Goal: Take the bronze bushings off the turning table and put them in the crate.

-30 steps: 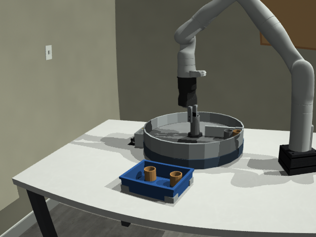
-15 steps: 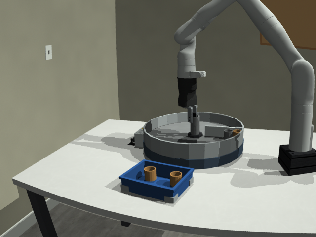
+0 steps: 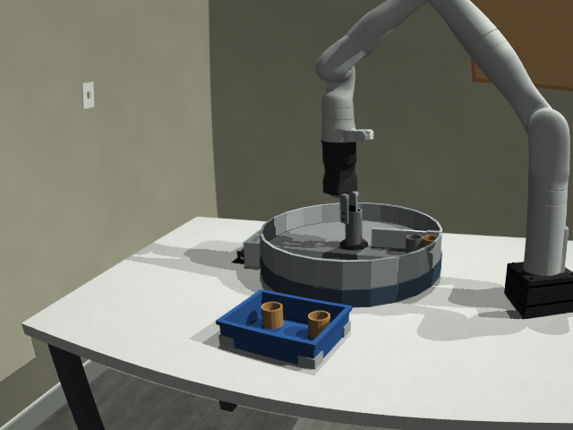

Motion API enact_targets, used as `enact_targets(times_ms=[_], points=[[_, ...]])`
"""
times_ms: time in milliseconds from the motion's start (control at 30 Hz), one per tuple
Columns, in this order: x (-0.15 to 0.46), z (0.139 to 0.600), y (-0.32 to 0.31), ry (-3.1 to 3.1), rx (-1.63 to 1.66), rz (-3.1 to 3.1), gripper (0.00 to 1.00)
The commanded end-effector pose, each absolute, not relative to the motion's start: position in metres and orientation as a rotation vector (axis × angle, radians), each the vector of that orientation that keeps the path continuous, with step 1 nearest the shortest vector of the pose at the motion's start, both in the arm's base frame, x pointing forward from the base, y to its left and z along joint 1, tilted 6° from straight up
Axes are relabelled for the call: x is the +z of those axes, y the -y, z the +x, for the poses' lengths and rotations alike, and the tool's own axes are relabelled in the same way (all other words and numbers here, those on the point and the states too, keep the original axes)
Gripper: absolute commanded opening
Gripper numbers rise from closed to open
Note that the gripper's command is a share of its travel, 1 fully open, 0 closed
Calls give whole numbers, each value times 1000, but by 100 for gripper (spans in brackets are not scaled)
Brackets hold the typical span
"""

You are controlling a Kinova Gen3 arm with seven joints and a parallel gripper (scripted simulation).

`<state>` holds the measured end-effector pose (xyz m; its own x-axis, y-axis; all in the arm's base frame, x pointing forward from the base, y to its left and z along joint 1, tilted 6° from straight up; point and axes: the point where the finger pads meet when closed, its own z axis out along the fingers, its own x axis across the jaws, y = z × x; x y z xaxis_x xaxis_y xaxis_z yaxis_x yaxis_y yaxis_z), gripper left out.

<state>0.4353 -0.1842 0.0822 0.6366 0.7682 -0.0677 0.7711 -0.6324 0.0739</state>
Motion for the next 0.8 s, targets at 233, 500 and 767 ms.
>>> enact_targets(times_ms=[233, 500, 767], points=[[83, 436, 184, -1299, -43, 2753, 47], [83, 436, 184, -1299, -43, 2753, 47], [89, 436, 184, -1299, -43, 2753, 47]])
